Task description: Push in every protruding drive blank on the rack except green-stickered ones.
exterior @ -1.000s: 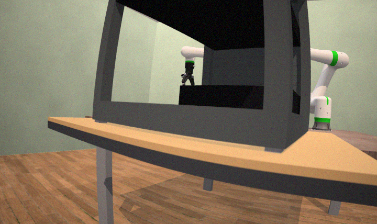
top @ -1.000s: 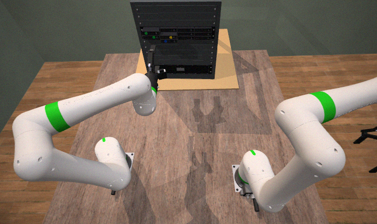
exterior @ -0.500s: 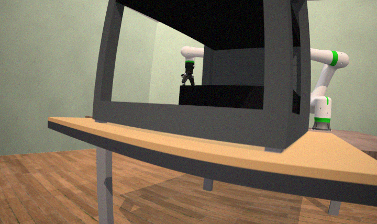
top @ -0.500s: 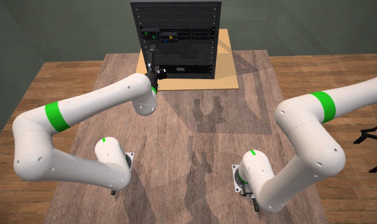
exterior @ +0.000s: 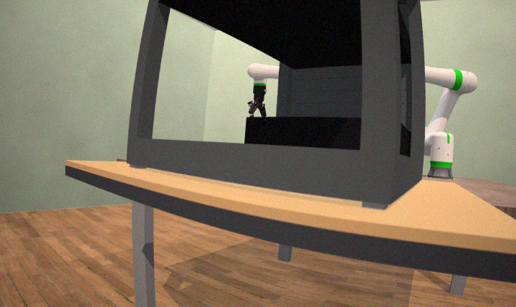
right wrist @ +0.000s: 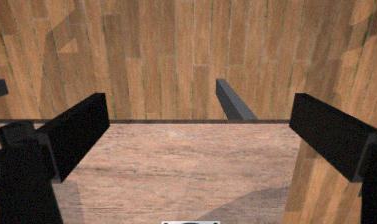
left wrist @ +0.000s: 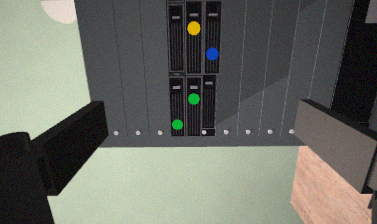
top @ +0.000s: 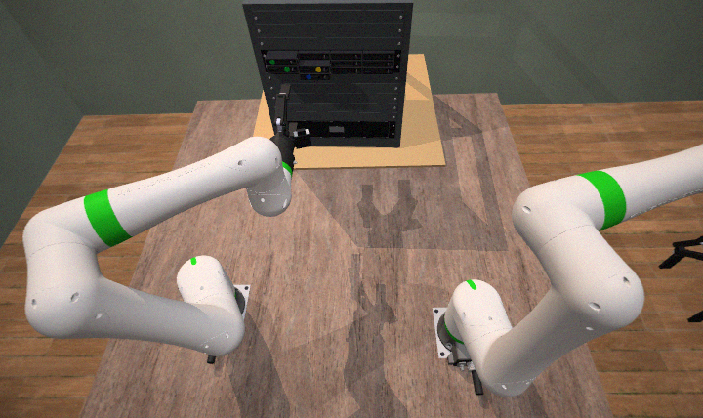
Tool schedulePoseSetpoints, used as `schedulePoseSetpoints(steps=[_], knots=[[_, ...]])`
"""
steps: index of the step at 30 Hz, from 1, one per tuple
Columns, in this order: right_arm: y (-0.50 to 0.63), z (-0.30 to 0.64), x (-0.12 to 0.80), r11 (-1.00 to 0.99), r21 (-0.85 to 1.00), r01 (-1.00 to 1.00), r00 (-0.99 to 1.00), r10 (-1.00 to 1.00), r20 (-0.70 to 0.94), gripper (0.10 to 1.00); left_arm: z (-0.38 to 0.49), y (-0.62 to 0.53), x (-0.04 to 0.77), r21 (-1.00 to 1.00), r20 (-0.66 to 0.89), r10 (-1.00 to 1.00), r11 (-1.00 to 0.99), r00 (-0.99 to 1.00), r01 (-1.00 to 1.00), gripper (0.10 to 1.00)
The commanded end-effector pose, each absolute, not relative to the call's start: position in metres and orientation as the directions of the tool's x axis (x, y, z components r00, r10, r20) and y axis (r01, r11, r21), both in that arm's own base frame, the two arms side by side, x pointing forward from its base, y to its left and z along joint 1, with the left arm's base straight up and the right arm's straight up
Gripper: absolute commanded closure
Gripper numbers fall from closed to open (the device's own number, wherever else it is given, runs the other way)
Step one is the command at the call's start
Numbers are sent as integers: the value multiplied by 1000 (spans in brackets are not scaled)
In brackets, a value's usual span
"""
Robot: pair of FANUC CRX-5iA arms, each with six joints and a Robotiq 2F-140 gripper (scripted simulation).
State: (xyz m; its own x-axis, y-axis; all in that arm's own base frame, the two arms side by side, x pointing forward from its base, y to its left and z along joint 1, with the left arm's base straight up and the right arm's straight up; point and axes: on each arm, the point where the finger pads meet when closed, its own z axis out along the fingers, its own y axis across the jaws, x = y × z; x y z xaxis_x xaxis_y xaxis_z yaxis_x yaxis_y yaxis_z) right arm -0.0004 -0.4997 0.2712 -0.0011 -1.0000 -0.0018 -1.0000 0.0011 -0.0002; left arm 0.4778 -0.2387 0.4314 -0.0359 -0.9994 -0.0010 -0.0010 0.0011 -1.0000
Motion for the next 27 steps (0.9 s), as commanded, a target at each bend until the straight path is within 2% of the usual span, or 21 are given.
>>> schedulePoseSetpoints(steps=[1, 13, 27], knots=[[-500, 272, -1, 1, 0, -1000, -1, -1000, 0, 98, 432, -239, 478, -1000, 0, -999, 0, -36, 0, 98], [-500, 272, -1, 1, 0, -1000, -1, -1000, 0, 98, 431, -240, 485, -1000, 0, -999, 0, -36, 0, 98], [-500, 272, -1, 1, 0, -1000, -1, -1000, 0, 98, 417, -250, 538, -1000, 0, -999, 0, -36, 0, 98]])
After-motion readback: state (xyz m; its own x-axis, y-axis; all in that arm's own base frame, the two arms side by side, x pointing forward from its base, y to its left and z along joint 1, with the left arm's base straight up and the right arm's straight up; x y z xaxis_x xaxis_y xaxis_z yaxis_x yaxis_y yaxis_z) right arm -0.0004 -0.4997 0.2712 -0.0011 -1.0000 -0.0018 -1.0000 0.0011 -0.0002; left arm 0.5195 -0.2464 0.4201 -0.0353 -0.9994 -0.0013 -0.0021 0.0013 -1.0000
